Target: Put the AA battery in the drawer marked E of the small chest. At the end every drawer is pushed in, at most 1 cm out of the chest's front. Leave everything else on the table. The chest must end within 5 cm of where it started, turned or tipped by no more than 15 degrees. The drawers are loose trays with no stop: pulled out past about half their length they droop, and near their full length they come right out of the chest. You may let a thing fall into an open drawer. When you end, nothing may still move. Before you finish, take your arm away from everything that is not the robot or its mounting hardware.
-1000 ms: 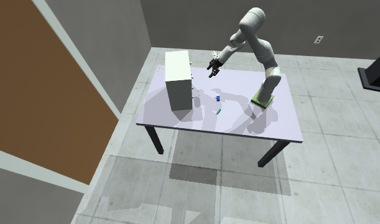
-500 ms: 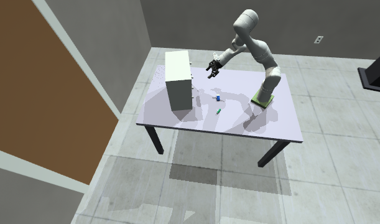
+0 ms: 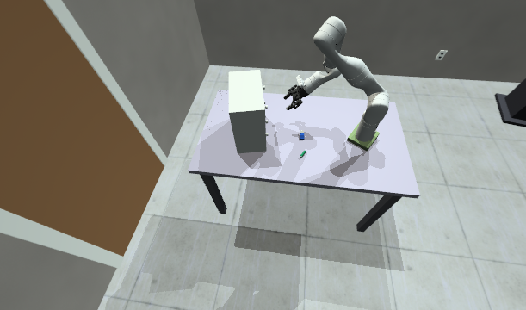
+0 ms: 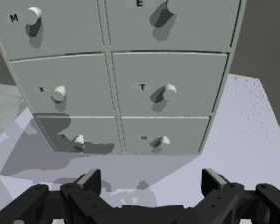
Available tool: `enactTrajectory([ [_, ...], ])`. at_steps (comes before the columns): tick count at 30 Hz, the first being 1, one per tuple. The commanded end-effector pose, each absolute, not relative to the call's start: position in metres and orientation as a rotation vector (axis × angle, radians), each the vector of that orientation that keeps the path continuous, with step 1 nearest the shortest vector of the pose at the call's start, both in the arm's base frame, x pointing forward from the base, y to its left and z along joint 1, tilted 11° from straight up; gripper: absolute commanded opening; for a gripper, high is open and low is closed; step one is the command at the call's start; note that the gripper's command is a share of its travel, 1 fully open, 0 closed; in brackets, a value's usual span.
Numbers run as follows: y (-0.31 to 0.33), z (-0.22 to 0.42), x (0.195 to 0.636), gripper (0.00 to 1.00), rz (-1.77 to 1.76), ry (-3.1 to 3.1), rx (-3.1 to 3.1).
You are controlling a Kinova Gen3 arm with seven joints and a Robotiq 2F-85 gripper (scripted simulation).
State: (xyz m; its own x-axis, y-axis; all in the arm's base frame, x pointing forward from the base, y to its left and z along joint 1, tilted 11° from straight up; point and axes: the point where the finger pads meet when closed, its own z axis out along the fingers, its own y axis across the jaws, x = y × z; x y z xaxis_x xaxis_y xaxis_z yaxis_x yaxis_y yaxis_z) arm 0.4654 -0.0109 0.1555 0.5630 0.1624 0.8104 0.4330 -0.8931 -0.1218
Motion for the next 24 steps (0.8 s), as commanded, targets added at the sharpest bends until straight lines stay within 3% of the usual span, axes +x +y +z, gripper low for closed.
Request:
enactTrajectory([
  [1,-0.013,0.148,0.464,1.00,-1.251,-0.471,-2.489],
  [24,-0.007,0.136,0.475,1.00,-1.410,-0.437,-2.384],
])
